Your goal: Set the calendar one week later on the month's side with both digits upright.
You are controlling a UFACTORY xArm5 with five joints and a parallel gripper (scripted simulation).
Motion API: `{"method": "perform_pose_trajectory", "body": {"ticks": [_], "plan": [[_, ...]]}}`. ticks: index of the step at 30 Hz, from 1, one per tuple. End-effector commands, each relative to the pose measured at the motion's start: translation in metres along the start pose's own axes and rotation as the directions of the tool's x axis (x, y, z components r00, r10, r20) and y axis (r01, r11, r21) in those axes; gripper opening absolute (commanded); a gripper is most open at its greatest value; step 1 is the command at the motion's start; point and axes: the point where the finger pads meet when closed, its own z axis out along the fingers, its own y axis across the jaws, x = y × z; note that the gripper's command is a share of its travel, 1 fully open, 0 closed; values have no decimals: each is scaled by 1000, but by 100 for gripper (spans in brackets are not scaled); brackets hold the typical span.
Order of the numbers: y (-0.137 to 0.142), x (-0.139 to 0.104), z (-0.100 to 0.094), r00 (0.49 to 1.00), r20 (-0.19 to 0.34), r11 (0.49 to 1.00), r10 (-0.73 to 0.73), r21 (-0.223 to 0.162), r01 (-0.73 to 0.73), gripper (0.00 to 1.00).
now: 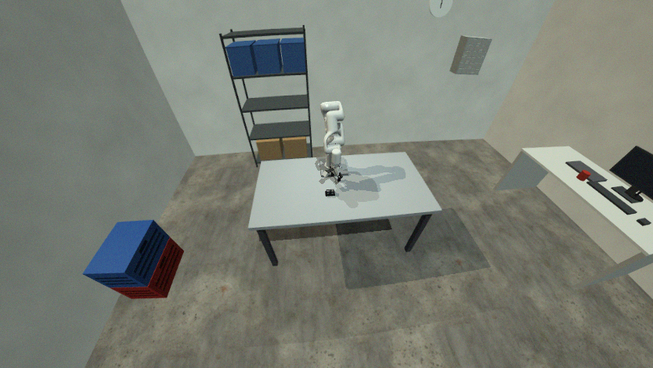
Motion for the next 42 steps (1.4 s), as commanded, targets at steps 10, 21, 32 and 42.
{"method": "perform_pose_trajectory", "body": {"ticks": [10, 21, 32, 42], "plan": [[-10, 6, -10, 1000, -1, 1000, 0, 1, 0, 100], [-22, 14, -11, 1000, -1, 1000, 0, 1, 0, 100], [-42, 26, -11, 1000, -1, 1000, 0, 1, 0, 100], [-56, 35, -11, 1000, -1, 1000, 0, 1, 0, 100]]}}
